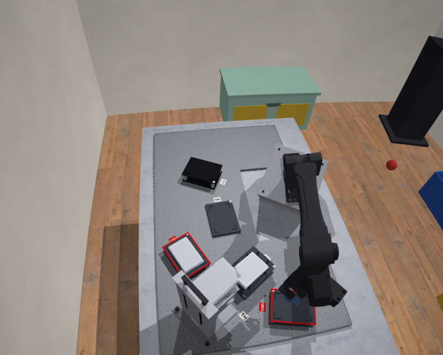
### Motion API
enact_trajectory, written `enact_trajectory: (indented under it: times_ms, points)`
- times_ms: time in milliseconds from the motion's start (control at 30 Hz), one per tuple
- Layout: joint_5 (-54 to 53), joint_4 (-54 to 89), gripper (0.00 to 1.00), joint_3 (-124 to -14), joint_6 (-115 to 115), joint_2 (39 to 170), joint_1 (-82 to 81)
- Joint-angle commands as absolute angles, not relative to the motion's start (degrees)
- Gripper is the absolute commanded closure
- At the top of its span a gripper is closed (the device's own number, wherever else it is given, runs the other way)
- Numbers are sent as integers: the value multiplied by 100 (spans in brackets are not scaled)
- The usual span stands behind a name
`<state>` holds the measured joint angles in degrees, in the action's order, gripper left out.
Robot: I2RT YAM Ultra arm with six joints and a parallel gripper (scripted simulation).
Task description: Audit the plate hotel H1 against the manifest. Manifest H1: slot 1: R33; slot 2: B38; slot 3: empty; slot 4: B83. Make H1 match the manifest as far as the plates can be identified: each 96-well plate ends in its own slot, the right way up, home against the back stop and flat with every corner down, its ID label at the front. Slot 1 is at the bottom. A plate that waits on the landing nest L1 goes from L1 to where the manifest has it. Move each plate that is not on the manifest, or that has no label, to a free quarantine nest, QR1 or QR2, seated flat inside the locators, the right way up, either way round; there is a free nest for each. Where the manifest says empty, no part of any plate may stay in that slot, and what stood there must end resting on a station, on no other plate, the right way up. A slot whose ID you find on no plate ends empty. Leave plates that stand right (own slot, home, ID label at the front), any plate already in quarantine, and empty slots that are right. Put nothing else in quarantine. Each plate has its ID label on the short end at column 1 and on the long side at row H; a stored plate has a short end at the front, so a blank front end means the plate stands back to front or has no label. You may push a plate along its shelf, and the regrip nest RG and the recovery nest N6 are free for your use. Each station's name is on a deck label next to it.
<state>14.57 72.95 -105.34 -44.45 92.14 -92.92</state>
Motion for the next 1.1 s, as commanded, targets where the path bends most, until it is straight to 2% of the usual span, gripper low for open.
enact_trajectory:
  times_ms: [0, 1067]
  points:
    - [1405, 7428, 0, -10413, -4304, 8970, -9226]
    - [544, 6675, 0, -8607, -1973, 7522, -7588]
